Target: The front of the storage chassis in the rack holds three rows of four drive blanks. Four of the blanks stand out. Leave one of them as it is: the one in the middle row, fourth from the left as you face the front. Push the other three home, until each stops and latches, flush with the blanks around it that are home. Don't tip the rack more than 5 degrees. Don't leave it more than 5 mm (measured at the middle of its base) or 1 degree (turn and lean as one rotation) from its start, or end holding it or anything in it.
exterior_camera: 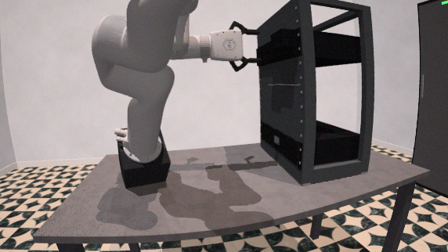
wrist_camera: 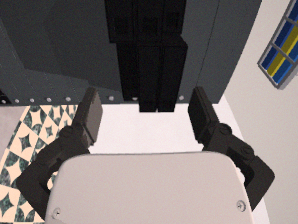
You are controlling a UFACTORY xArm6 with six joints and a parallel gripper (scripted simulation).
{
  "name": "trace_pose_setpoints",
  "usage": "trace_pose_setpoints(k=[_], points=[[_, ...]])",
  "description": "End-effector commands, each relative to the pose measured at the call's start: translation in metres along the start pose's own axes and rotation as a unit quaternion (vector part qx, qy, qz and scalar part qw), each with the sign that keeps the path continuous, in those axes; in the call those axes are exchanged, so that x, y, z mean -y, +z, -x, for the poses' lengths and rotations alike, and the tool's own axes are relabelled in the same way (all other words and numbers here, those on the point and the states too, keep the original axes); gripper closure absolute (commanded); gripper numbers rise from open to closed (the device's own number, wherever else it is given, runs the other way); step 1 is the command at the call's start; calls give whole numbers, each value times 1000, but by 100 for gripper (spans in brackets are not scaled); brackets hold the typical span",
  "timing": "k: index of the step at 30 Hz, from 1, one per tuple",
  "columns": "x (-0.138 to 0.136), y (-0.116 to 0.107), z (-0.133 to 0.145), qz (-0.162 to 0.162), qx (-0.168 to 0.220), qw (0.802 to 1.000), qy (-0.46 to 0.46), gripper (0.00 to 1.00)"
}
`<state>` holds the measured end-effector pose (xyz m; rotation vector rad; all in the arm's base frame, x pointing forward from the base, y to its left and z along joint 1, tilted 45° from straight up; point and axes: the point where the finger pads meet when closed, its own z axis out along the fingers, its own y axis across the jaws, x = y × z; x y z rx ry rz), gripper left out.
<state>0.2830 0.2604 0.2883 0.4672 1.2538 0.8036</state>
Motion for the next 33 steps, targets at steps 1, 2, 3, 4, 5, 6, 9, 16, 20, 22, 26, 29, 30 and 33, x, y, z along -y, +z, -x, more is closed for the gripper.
trace_pose_setpoints(k=[1, 2, 3, 4, 5, 6, 9, 16, 20, 22, 26, 29, 30, 33], points=[[-1, 0, 0, 0, 0, 1000, 1, 0], [-1, 0, 0, 0, 0, 1000, 1, 0], [-1, 0, 0, 0, 0, 1000, 1, 0], [-1, 0, 0, 0, 0, 1000, 1, 0], [-1, 0, 0, 0, 0, 1000, 1, 0], [-1, 0, 0, 0, 0, 1000, 1, 0], [-1, 0, 0, 0, 0, 1000, 1, 0], [-1, 0, 0, 0, 0, 1000, 1, 100], [-1, 0, 0, 0, 0, 1000, 1, 100], [-1, 0, 0, 0, 0, 1000, 1, 100], [-1, 0, 0, 0, 0, 1000, 1, 100], [-1, 0, 0, 0, 0, 1000, 1, 100], [-1, 0, 0, 0, 0, 1000, 1, 100], [-1, 0, 0, 0, 0, 1000, 1, 100]])
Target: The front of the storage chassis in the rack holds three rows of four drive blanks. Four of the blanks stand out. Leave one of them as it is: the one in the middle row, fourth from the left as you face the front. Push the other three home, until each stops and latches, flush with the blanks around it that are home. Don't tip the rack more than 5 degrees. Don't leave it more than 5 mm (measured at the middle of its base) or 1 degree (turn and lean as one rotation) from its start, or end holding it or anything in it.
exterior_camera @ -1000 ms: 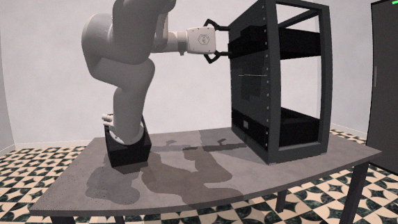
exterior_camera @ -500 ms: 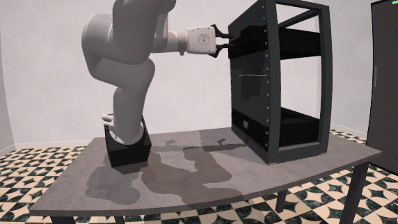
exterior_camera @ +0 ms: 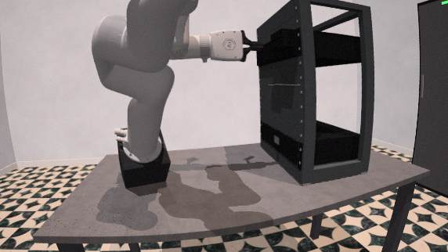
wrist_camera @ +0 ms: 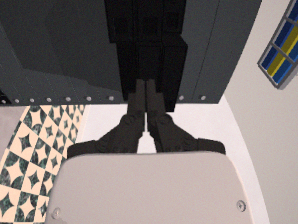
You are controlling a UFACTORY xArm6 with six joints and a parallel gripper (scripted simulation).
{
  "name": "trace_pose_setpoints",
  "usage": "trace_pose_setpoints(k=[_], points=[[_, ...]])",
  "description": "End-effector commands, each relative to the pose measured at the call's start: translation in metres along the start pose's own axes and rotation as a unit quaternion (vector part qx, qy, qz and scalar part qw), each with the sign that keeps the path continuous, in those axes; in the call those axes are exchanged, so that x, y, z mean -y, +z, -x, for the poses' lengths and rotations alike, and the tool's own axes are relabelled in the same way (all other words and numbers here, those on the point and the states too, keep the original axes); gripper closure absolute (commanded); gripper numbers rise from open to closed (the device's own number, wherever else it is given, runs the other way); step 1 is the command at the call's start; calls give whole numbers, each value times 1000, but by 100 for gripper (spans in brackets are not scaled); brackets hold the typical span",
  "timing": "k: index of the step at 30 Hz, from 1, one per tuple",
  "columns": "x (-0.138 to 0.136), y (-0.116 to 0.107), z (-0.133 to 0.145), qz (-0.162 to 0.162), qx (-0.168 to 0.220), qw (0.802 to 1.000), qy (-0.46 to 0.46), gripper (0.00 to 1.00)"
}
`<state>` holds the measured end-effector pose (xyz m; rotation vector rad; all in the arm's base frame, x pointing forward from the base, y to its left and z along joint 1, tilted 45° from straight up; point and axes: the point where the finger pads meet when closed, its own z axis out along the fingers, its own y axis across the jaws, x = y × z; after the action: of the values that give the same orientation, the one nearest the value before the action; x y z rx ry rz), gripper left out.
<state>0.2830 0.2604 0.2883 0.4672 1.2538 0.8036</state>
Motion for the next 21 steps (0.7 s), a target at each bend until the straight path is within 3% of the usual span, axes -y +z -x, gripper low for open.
trace_pose_setpoints(k=[1, 14, 21], points=[[-1, 0, 0, 0, 0, 1000, 1, 100], [-1, 0, -2, 0, 0, 1000, 1, 100], [5, -5, -24, 0, 0, 1000, 1, 100]])
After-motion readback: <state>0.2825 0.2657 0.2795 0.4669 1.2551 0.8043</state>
